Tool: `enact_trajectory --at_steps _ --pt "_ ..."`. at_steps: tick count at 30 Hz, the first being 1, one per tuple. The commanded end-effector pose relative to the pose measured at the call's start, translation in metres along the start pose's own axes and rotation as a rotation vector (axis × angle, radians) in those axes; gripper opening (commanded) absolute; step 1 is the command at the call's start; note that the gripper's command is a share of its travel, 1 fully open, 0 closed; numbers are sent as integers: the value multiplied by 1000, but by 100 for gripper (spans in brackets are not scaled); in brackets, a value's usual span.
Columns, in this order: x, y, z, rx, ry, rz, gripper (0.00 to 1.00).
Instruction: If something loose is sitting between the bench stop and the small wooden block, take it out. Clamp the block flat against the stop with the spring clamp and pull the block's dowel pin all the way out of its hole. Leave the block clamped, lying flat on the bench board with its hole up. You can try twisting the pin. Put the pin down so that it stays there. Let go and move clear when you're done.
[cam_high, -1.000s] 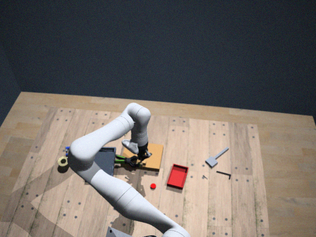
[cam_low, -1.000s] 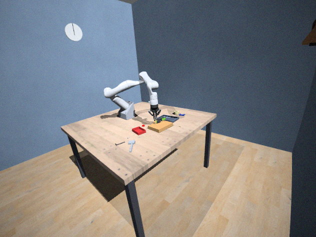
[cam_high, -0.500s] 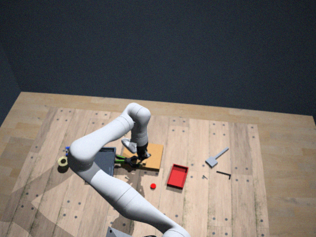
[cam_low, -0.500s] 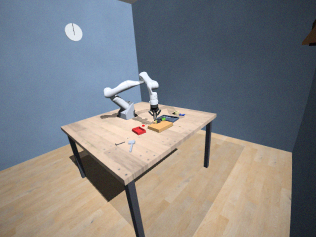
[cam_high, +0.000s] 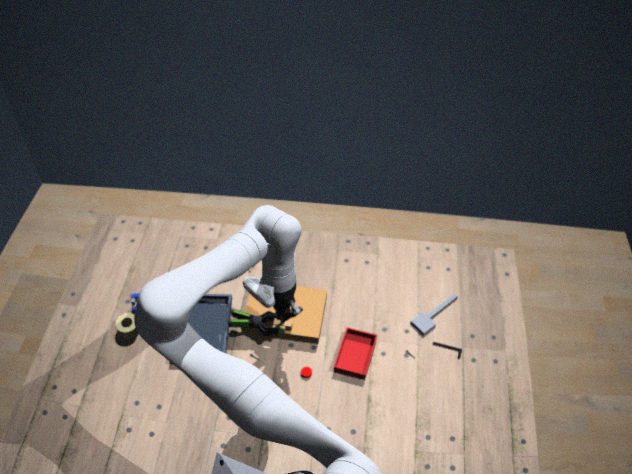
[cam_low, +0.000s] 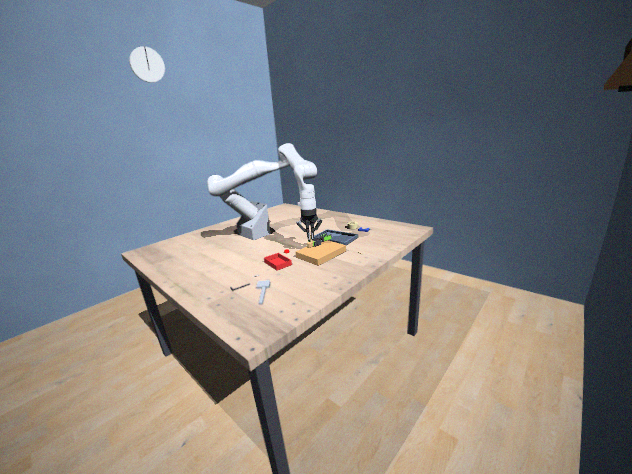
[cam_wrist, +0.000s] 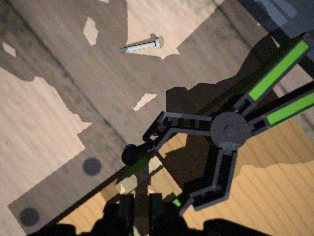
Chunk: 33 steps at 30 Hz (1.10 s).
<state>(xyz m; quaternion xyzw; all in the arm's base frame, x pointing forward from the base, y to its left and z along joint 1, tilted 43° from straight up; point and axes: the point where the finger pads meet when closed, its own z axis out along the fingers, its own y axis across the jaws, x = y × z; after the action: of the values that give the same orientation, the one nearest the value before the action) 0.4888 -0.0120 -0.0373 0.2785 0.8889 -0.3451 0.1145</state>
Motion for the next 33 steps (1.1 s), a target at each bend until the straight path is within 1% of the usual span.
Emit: enact_trajectory --at_steps 1,33 --pt "0 1 -2 -2 -2 -26 10" --pt "0 1 -2 -2 -2 -279 10"
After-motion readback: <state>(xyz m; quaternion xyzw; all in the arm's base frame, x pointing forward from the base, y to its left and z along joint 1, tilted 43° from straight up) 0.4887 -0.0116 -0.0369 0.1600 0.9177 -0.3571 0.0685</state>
